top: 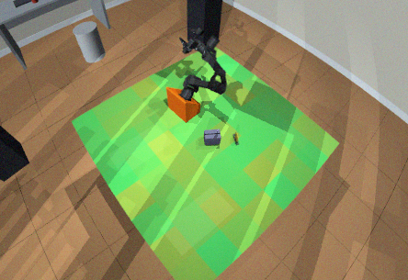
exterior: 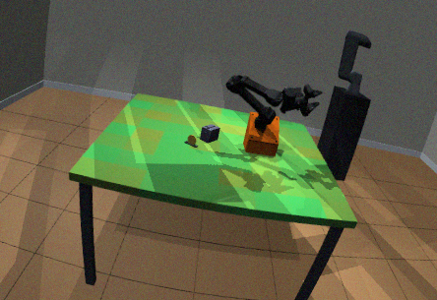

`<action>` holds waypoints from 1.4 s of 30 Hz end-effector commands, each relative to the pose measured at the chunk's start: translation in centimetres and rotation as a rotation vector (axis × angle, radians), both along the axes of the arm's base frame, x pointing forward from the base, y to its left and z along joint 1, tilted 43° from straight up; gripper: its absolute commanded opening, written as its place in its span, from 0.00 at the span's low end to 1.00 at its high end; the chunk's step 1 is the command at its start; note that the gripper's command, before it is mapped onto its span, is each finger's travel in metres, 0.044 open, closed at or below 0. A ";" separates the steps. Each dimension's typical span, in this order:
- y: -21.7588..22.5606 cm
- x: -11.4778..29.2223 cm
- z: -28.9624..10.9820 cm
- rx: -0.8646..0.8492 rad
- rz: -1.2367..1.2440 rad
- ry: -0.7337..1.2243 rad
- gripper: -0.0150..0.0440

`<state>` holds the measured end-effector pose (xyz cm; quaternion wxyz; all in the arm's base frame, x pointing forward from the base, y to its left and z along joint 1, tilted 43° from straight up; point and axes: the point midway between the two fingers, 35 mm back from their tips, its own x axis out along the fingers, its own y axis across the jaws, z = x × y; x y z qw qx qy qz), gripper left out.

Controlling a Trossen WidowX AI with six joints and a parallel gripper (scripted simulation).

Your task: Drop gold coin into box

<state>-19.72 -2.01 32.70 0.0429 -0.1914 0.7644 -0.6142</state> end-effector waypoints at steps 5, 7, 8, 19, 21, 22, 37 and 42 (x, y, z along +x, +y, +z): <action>4.8 -1.4 -0.5 -0.186 -0.185 -0.107 0.71; 7.5 -1.8 -0.8 -0.297 -0.274 -0.164 0.62; 8.8 -1.8 -1.0 -0.354 -0.318 -0.188 0.58; 24.1 3.8 -4.4 -1.056 -0.855 -0.254 0.53; 26.5 5.8 -5.3 -1.180 -0.949 -0.222 0.53; 27.5 6.9 -5.9 -1.234 -0.996 -0.202 0.53; 34.3 27.0 -12.1 -2.272 -1.314 0.404 0.53; 32.7 35.7 -14.7 -2.601 -1.292 0.846 0.53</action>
